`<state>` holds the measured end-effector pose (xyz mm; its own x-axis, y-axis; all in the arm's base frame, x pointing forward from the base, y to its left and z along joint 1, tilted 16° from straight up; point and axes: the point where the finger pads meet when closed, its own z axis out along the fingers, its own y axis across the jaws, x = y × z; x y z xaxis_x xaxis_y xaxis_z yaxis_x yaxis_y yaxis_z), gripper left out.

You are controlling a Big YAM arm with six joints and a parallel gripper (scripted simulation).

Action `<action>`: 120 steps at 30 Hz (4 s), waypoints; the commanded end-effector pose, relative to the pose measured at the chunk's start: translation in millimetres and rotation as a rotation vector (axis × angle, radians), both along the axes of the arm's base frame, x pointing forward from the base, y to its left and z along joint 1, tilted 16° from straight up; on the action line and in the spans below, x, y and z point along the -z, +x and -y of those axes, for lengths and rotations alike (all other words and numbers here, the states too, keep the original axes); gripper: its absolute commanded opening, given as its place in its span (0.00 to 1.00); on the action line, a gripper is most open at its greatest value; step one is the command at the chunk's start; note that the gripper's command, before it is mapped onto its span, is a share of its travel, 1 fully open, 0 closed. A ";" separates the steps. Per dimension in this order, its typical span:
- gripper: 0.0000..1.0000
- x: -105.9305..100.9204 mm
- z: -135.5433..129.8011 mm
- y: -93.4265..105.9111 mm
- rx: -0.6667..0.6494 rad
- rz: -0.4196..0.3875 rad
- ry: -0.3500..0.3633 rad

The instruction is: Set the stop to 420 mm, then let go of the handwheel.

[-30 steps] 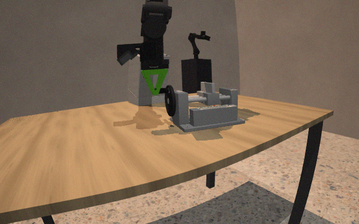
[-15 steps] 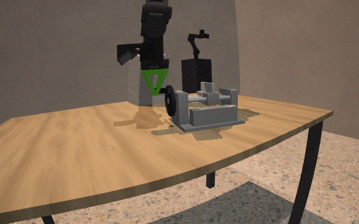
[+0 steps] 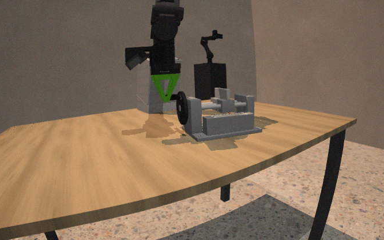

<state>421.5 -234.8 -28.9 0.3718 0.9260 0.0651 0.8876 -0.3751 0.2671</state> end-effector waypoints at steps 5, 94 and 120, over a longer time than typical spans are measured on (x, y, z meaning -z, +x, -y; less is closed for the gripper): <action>0.06 -15.2 -1.6 -19.9 0.000 0.032 -0.016; 0.06 68.5 -8.8 3.8 -0.002 0.005 0.002; 0.06 64.1 1.4 29.2 -0.003 0.007 0.001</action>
<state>430.5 -233.3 -95.9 0.3706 0.9259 0.0724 0.8894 -0.3763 0.2597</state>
